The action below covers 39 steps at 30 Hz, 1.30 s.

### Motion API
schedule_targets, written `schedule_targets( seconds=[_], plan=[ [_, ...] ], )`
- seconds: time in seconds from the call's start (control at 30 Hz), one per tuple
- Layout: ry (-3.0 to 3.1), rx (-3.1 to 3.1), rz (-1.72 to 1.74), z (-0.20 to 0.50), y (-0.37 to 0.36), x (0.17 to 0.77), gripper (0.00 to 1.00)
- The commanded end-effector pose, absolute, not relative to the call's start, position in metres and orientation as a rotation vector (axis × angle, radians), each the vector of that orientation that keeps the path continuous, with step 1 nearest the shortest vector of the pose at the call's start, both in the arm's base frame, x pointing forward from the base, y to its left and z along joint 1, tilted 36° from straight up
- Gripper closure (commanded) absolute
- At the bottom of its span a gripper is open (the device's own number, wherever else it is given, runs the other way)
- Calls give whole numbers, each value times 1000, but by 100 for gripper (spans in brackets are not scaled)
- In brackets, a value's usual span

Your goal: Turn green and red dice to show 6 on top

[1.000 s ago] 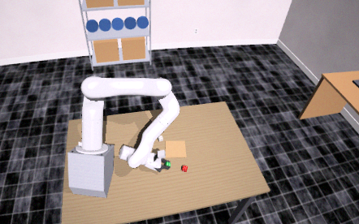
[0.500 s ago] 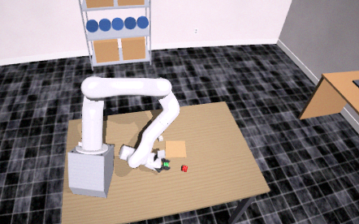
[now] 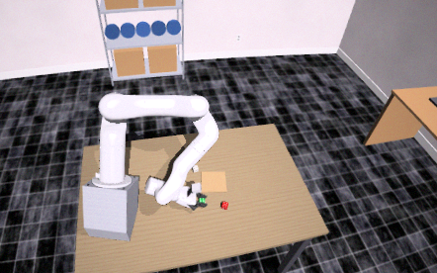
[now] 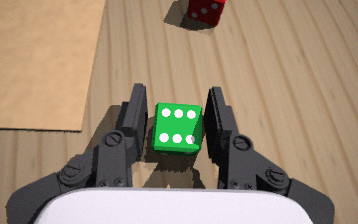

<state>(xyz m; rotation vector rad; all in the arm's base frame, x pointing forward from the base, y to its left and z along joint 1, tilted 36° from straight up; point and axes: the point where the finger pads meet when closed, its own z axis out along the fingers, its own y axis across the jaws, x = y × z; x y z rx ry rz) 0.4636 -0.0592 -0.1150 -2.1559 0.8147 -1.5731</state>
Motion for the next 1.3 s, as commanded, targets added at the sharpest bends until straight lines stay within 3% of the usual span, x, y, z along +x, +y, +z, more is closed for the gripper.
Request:
schedule_targets(
  seconds=[0.0,0.8,1.27],
  plan=[
    [815,-2156,-1574,-115,-60,464,53],
    [815,-2156,-1574,-114,-59,463,53],
    [815,-2156,-1574,-103,-58,429,53]
  ],
)
